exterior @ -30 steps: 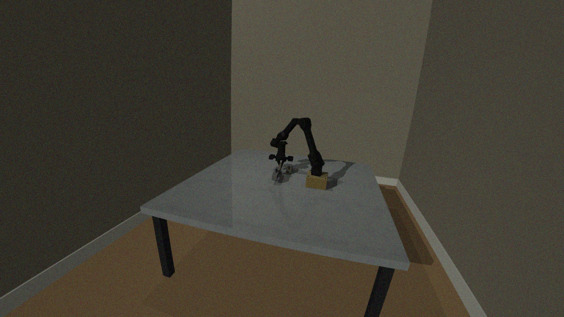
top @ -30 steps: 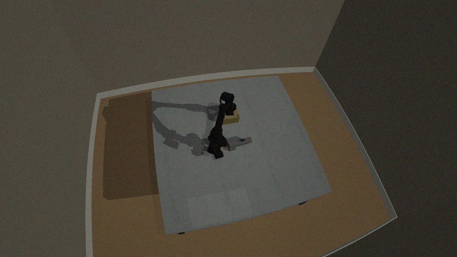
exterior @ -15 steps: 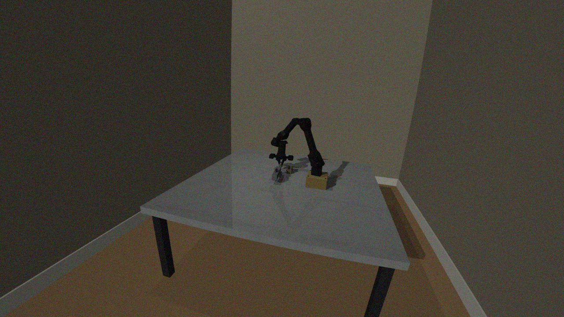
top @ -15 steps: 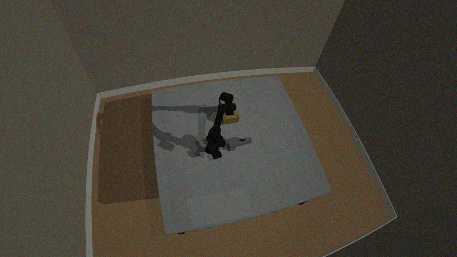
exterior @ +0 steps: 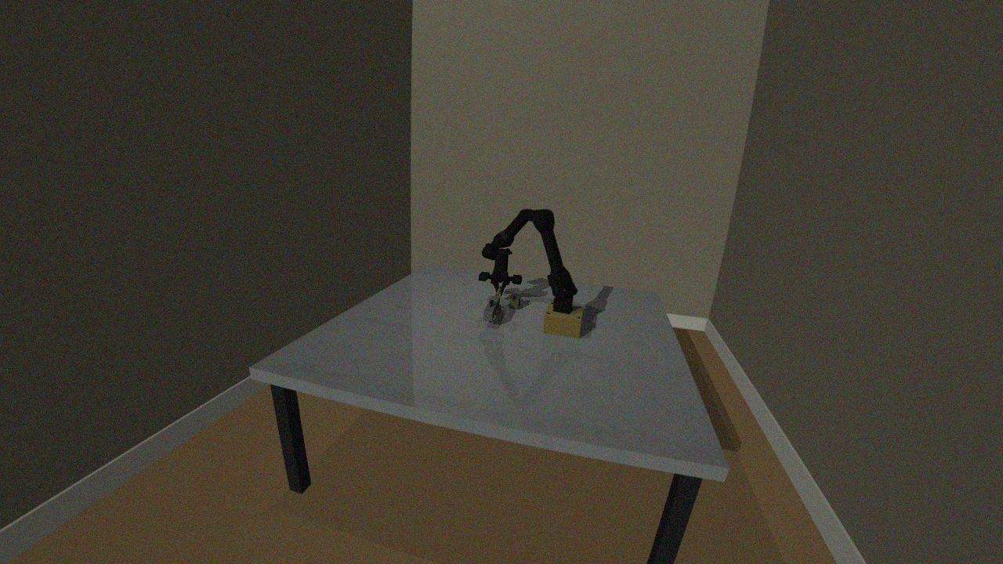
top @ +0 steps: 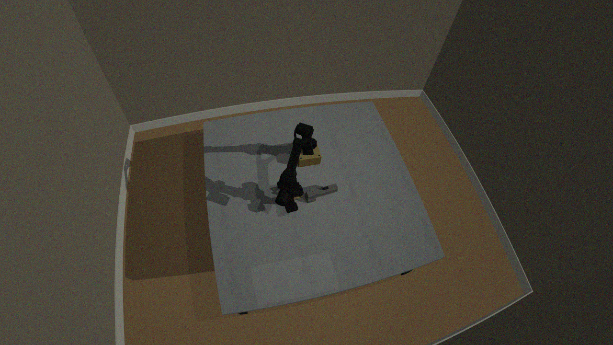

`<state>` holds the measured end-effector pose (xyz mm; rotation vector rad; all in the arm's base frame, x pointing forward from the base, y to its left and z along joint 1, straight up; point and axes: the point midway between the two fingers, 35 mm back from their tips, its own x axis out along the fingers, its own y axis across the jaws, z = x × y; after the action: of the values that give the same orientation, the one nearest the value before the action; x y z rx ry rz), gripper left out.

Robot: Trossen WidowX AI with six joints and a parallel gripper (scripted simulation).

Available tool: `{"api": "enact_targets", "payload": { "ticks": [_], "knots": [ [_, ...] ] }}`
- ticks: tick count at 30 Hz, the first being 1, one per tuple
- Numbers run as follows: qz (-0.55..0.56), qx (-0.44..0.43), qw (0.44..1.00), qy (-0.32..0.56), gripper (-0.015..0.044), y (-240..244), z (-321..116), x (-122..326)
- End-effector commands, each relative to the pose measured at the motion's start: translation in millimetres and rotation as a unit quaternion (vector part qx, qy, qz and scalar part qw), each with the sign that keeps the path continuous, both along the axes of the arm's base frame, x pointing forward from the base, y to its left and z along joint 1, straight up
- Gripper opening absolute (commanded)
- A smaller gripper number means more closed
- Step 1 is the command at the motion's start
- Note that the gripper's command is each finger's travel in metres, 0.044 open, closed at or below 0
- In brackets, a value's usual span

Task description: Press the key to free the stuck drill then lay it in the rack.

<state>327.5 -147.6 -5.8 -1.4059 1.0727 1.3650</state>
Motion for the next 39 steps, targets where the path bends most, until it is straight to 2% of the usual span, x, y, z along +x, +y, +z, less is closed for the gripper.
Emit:
{"api": "enact_targets", "payload": {
  "ticks": [1,39],
  "knots": [
    [0.000,-0.002,1.000,-0.001,0.0000,0.1,3.3,0.0],
    [0.000,-0.002,1.000,-0.001,0.0000,3.6,18.0,-3.7]
  ]
}}
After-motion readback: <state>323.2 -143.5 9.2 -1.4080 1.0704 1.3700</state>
